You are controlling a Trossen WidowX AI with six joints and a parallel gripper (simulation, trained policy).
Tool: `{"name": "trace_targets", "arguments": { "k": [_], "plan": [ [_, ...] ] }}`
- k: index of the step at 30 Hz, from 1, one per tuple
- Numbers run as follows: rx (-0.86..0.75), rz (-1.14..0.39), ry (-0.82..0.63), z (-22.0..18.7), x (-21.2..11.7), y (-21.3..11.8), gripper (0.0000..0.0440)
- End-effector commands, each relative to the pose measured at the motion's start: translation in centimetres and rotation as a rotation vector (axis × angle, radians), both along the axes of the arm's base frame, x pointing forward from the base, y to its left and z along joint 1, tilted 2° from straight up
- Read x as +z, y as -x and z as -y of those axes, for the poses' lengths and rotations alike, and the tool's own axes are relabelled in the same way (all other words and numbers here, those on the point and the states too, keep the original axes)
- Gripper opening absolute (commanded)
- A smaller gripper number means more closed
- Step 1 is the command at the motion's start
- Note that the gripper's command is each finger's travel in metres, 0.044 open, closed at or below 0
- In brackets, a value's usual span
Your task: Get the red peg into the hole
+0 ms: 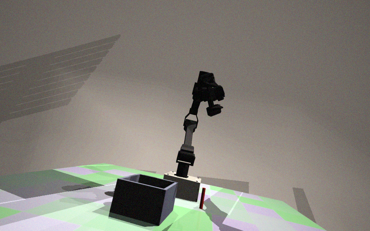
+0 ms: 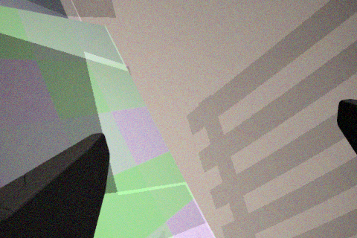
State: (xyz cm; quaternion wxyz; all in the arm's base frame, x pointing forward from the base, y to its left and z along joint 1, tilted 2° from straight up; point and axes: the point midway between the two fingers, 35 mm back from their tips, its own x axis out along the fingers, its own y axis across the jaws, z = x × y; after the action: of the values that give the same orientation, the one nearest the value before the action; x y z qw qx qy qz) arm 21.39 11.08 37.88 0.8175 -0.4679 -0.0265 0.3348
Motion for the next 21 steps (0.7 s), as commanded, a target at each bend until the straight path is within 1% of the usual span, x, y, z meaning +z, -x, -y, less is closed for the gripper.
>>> {"name": "trace_targets", "arguments": {
  "k": [1,11,21],
  "plan": [
    [-0.051,-0.130,-0.059,-0.1,-2.0,-0.6,0.0440],
    [-0.189,-0.411,-0.196,-0.5,-6.1,-1.3,0.0440],
    [-0.365,-0.678,-0.317,-0.8,-10.2,-1.3,0.0440]
  ]
}}
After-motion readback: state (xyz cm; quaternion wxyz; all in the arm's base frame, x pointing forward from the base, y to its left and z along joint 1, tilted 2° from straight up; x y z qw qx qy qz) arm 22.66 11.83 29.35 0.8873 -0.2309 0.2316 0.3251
